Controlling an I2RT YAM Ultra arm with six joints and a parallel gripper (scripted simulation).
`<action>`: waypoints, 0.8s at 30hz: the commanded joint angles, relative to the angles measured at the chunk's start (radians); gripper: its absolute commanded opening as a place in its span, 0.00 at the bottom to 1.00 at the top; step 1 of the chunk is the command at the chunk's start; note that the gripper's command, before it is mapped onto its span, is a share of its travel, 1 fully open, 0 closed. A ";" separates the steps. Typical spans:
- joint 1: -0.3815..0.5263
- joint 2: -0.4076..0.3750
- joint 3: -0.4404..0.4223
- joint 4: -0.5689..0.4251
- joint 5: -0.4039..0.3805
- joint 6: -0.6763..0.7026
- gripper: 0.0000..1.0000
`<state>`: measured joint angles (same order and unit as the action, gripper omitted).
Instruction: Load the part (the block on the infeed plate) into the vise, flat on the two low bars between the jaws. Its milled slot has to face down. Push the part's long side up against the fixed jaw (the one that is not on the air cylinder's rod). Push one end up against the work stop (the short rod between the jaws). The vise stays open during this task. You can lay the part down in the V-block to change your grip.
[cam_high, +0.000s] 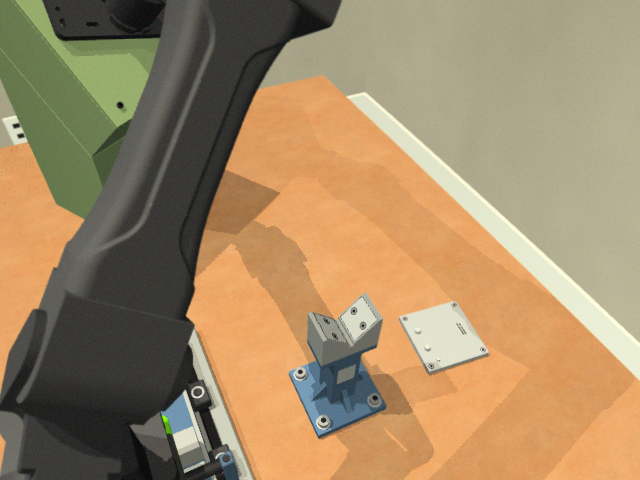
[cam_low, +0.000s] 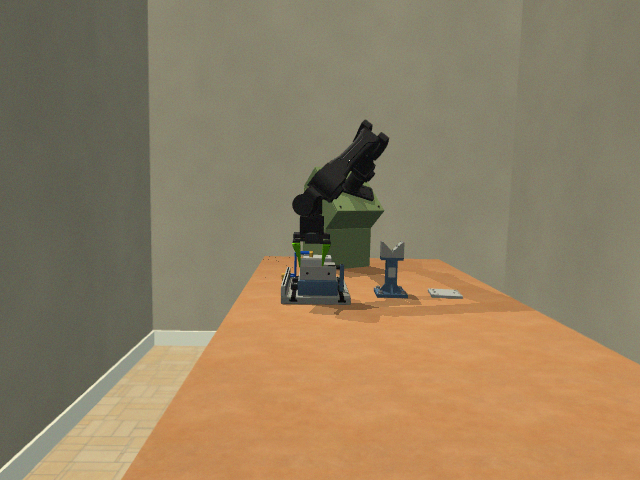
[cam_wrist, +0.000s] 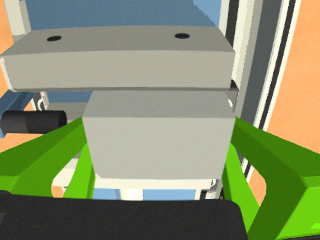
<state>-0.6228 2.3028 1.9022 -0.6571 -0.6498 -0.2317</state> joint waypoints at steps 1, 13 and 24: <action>-0.020 -0.010 0.031 -0.006 0.004 -0.008 0.00; -0.018 0.000 0.035 -0.002 0.003 -0.009 0.00; -0.018 -0.005 0.037 -0.004 0.004 -0.009 0.00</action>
